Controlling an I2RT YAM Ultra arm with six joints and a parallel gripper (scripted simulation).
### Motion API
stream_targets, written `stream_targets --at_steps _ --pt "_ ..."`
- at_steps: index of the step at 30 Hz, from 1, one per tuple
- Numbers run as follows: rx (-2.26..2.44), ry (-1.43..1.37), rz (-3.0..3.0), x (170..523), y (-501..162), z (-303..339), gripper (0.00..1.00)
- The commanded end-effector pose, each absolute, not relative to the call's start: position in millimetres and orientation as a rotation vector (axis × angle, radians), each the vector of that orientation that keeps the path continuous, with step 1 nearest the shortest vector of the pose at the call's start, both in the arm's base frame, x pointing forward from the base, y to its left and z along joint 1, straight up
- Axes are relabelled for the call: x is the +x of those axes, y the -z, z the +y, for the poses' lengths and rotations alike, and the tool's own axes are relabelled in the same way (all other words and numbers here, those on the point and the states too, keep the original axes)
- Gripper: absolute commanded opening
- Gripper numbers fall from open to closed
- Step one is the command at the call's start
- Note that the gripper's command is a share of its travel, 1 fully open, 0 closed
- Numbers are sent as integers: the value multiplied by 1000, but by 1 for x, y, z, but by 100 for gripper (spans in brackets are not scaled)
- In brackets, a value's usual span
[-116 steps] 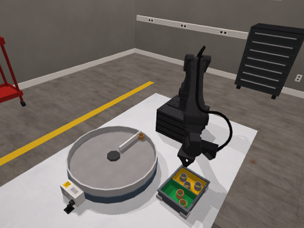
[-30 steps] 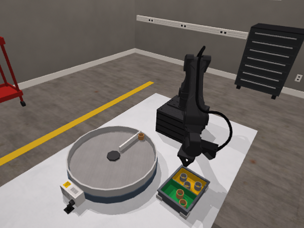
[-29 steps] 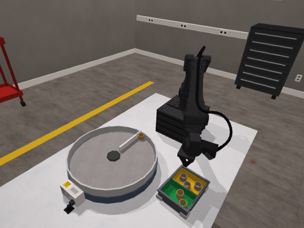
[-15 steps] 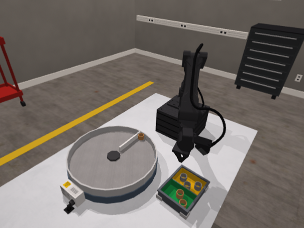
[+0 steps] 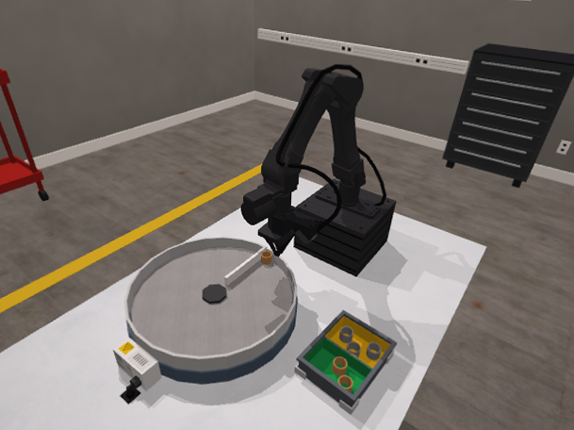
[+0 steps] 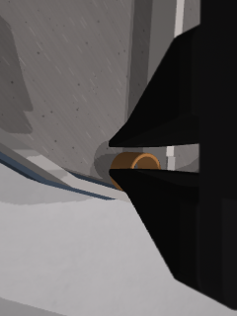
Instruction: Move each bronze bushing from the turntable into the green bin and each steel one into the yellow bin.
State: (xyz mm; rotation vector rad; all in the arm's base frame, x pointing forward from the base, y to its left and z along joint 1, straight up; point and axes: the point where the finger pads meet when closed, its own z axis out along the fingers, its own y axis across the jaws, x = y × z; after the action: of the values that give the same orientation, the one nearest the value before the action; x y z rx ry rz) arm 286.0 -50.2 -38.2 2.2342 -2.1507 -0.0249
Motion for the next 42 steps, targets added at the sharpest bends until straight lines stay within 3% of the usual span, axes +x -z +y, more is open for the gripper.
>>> stream_targets --at_steps 1,7,42 --pt "2450 -91 -2017 305 22 -86 12" --pt "2439 -16 -1998 292 30 -96 12" --pt "2439 -15 -1998 292 30 -96 12"
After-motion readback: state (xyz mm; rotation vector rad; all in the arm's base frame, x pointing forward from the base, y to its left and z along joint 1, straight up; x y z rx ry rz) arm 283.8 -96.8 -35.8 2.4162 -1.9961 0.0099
